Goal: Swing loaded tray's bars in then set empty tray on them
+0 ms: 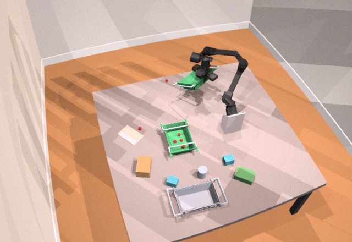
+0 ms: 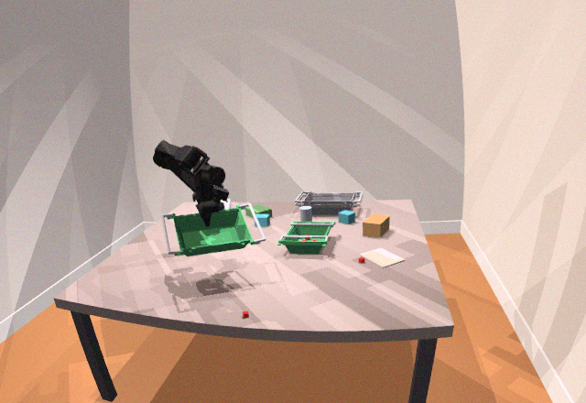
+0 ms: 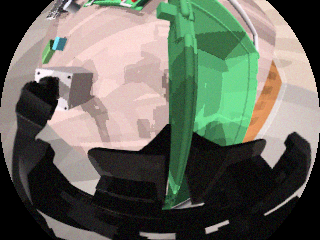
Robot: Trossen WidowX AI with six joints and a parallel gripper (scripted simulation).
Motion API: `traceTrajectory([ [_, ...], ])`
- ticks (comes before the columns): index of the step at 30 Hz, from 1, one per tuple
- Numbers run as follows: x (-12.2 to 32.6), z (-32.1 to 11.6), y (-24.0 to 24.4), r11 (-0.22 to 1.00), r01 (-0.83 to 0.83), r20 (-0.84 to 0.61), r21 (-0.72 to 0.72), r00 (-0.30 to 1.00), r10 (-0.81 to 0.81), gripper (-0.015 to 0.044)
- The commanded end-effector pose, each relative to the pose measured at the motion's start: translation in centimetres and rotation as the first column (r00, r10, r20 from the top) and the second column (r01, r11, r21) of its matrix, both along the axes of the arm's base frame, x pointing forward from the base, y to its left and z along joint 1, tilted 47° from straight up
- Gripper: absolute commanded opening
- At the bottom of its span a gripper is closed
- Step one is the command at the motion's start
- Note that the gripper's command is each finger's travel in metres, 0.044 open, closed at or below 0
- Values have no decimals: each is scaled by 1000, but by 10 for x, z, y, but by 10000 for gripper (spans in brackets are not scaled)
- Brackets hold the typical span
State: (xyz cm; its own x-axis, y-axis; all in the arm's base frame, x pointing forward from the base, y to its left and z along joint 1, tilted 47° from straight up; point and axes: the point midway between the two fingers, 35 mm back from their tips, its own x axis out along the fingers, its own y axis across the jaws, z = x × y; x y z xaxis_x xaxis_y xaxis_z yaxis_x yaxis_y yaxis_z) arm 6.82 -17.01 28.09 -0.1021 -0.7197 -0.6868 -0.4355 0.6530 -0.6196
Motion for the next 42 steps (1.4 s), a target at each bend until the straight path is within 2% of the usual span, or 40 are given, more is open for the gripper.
traceTrajectory([
  [1, 0, 6, 0, 1000, 3, 15, -17, 1000, -3, 0],
  [19, 3, 6, -1, 1000, -1, 12, -14, 1000, 2, 0],
  [42, 84, -20, -4, 984, -155, -104, 89, 981, 164, 0],
])
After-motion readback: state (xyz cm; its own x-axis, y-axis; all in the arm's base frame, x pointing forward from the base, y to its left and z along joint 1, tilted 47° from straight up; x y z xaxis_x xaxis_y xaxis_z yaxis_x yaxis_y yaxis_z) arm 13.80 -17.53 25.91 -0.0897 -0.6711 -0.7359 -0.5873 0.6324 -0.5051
